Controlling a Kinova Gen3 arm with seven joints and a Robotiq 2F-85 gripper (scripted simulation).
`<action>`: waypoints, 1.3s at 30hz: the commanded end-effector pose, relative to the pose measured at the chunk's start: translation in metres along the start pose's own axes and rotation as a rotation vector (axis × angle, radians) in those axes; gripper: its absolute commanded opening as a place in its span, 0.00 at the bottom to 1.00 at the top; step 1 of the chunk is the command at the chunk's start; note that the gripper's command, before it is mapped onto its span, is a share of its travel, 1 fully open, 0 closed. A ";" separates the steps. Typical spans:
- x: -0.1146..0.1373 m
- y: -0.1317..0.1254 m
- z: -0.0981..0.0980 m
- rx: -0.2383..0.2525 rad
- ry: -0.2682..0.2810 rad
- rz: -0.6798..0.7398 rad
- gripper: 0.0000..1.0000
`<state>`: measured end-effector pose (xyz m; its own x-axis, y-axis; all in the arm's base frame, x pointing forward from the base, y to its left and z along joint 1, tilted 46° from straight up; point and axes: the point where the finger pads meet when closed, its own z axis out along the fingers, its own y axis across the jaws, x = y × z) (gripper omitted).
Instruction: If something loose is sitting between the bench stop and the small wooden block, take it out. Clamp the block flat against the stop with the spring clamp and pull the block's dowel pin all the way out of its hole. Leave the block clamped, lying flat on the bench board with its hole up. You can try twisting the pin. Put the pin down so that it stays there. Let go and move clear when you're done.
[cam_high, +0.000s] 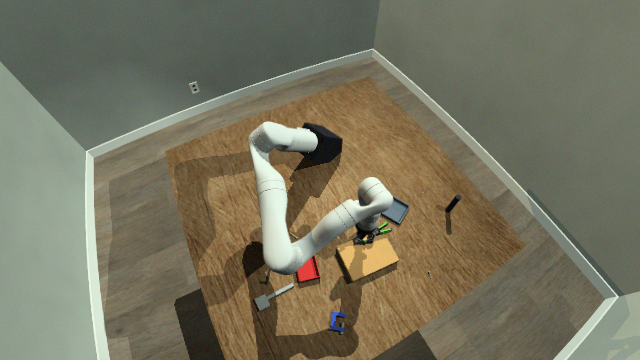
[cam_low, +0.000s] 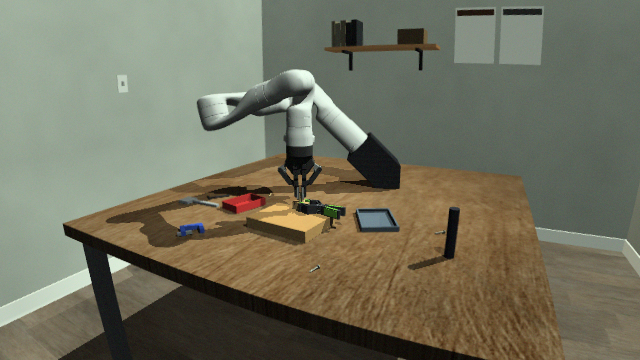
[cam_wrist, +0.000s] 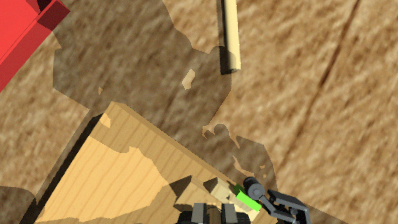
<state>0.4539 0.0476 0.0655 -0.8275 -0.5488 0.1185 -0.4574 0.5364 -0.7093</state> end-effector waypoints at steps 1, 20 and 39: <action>-0.001 0.000 -0.002 0.000 -0.004 0.027 0.10; -0.001 0.000 -0.002 0.000 -0.004 0.167 0.10; -0.001 0.000 -0.002 -0.001 -0.004 0.310 0.10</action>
<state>0.4535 0.0480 0.0658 -0.9239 -0.3721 -0.0895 -0.2013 0.6714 -0.7132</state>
